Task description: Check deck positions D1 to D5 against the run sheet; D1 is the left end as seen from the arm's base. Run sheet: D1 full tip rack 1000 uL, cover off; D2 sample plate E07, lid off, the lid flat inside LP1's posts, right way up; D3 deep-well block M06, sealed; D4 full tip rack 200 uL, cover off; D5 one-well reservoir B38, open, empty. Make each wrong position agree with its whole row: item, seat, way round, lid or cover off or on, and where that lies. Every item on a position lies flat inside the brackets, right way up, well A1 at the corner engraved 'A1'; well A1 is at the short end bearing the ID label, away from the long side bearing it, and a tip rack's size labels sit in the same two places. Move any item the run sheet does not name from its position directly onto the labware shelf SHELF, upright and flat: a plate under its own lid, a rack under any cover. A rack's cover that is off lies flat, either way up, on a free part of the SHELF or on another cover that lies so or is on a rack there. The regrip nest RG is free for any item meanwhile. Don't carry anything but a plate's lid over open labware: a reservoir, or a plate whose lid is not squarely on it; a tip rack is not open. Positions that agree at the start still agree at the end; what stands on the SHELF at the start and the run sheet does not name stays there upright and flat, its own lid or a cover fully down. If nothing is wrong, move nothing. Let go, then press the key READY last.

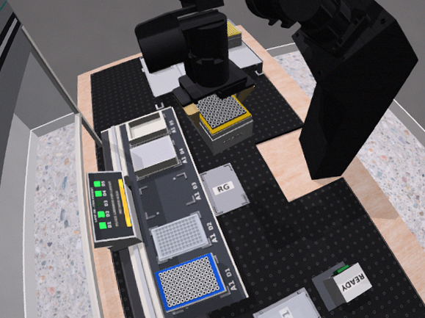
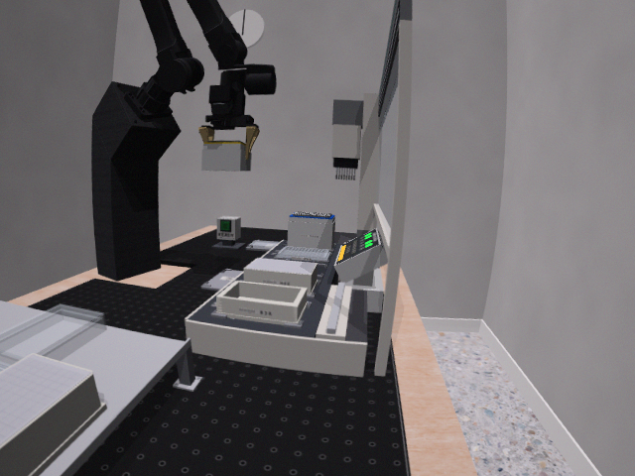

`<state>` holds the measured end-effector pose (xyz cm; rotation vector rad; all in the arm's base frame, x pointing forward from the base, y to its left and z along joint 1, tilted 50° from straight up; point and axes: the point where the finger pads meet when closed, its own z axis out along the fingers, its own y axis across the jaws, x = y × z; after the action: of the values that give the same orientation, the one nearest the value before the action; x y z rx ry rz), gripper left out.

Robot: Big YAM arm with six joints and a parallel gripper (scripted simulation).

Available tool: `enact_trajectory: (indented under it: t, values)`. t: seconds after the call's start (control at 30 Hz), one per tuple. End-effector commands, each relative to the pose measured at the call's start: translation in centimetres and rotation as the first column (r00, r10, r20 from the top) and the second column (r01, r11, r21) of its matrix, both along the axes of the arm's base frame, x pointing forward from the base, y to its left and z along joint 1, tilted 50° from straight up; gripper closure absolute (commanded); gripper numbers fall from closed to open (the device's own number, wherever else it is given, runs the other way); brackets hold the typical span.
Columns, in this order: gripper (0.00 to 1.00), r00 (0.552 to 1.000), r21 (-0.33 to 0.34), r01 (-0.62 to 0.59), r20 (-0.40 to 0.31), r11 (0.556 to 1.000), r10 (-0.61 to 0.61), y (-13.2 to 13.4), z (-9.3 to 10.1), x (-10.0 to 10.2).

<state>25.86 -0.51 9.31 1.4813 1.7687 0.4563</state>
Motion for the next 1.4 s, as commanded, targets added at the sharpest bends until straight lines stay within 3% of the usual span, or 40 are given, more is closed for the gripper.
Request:
enact_trajectory:
  t: [0.0, 0.2, 0.47, 0.8, 1.1, 1.13, 1.37]
  values:
    - [1.0, 0.999, 0.026, 0.023, 0.027, 0.999, -0.024, 0.1, 1.0, 0.4]
    - [1.0, 0.999, 0.026, 0.023, 0.027, 0.999, -0.024, 0.0, 1.0, 0.4]
    - [1.0, 0.993, 0.104, 0.094, 0.056, 0.99, -0.1, -3.2, 2.4, 0.2]
    - [1.0, 0.993, 0.089, 0.094, 0.064, 0.992, -0.1, -8.4, 3.9, 0.2]
    - [1.0, 0.996, 0.093, 0.075, 0.047, 0.993, -0.079, -7.8, 2.8, -0.1]
    - [1.0, 0.991, 0.103, 0.106, 0.066, 0.989, -0.113, -9.0, 4.0, 0.2]
    - [1.0, 0.988, 0.124, 0.128, 0.065, 0.984, -0.137, -12.6, 4.6, -0.2]
